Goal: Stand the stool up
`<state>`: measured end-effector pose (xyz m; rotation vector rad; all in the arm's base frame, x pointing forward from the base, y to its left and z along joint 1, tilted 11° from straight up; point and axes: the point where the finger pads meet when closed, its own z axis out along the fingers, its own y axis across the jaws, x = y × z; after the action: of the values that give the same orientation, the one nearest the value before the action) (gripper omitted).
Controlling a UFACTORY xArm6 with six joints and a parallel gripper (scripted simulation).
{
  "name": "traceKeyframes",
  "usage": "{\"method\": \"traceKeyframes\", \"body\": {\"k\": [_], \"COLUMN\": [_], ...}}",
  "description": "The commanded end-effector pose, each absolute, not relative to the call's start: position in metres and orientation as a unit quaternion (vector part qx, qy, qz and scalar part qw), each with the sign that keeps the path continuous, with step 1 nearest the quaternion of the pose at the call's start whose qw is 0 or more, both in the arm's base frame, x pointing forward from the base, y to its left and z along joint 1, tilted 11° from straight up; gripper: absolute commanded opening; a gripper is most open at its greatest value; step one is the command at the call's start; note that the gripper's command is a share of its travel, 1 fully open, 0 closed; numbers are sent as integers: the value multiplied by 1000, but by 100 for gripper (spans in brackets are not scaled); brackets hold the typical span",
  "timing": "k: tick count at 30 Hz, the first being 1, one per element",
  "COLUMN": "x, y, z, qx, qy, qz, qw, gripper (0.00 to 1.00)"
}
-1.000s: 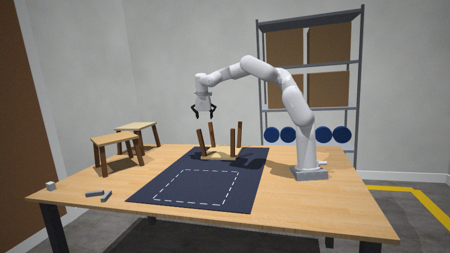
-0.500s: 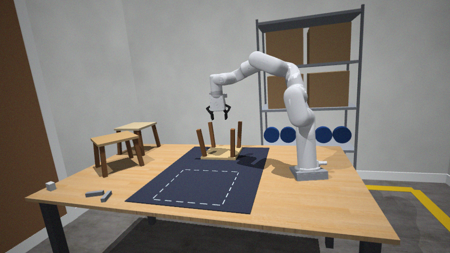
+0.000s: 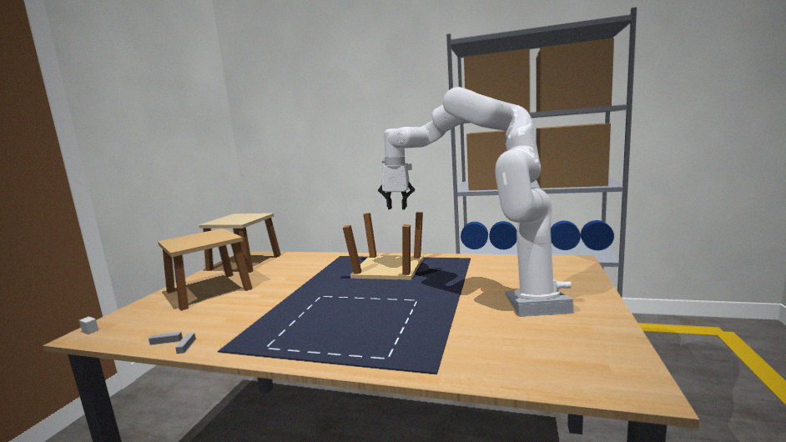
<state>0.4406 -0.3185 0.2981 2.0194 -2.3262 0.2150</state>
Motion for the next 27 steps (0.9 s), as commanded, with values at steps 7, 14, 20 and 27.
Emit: {"method": "traceKeyframes", "body": {"k": [7, 14, 20, 27], "x": [354, 354, 354, 354], "y": [-380, -380, -380, -380], "z": [311, 311, 311, 311], "qx": [659, 659, 659, 659], "qy": [-748, -748, -748, -748], "qz": [81, 81, 81, 81], "qw": [-12, -12, -12, -12], "gripper": [55, 55, 55, 55]}}
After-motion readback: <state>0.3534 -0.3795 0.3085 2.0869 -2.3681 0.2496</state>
